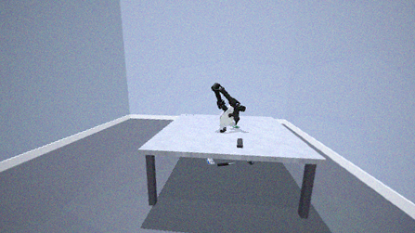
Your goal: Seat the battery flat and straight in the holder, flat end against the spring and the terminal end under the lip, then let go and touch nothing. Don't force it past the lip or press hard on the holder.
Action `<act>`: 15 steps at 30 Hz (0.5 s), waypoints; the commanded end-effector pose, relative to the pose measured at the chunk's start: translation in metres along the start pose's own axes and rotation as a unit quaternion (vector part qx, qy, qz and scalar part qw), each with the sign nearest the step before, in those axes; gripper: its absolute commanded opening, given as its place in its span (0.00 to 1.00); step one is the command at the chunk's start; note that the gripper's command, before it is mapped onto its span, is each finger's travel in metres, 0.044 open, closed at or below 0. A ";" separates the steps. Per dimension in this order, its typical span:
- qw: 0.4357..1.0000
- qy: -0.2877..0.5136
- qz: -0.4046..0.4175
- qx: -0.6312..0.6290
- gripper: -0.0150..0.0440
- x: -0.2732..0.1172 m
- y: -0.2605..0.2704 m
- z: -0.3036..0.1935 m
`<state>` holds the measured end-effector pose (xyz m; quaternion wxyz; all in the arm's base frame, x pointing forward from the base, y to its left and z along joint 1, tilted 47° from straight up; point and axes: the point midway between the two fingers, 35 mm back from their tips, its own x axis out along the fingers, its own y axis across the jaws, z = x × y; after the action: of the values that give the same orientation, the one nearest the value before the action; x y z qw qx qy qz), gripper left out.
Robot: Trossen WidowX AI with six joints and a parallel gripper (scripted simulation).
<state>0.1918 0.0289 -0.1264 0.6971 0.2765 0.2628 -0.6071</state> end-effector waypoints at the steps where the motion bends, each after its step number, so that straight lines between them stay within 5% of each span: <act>1: 1.000 -0.004 -0.003 -0.005 0.63 0.008 -0.003 0.001; 15: 1.000 -0.006 -0.003 -0.005 0.63 0.030 -0.004 0.002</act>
<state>0.1942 0.0113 -0.1422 0.6976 0.2756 0.2614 -0.6075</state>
